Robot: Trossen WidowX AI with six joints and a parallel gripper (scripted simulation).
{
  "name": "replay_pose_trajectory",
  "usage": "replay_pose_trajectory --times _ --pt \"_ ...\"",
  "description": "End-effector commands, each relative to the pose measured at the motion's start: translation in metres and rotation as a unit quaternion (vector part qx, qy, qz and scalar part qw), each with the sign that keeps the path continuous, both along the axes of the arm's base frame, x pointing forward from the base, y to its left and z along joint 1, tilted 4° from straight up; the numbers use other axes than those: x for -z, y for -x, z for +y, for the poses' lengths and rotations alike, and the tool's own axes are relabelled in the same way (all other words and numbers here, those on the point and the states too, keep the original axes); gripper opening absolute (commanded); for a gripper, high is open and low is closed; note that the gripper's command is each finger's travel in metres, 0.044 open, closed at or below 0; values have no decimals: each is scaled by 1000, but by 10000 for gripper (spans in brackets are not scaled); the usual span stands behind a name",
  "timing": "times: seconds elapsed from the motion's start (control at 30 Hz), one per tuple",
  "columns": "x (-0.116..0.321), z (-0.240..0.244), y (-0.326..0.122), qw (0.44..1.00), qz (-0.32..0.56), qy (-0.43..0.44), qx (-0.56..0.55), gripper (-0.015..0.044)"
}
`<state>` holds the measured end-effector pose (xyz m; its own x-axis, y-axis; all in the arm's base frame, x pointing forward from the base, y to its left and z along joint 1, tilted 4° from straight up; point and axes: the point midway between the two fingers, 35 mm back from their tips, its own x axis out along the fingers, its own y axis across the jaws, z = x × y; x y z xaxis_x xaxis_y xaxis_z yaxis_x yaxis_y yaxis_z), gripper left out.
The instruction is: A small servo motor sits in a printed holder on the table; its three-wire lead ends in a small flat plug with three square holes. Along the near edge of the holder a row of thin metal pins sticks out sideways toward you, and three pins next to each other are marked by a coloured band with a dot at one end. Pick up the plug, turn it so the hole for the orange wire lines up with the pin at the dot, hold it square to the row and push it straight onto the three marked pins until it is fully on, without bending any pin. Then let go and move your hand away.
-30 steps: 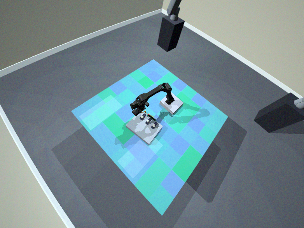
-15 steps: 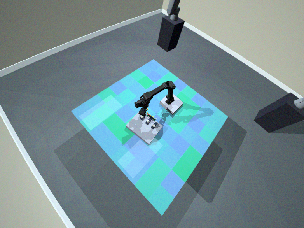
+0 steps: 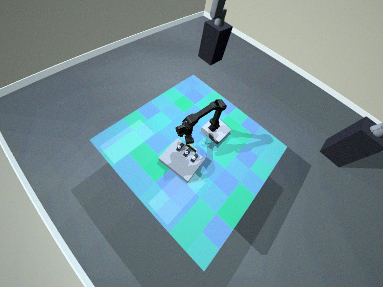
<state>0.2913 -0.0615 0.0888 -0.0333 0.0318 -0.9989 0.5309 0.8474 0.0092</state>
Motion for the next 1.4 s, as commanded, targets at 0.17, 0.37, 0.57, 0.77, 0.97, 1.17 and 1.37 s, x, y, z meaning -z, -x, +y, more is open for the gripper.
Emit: replay_pose_trajectory --times 0.17,0.37,0.57,0.77,0.97,1.17,1.37 --pt "1 10 28 986 -9 -6 -167 0" --pt "4 16 47 963 -11 -10 -269 0" --pt "7 21 63 934 -14 -13 -356 0" --pt "23 21 63 934 -14 -13 -357 0" --pt "47 22 65 933 -14 -13 -359 0" --pt "47 23 61 933 -14 -13 -359 0" --pt "46 29 39 933 -15 -13 -359 0"
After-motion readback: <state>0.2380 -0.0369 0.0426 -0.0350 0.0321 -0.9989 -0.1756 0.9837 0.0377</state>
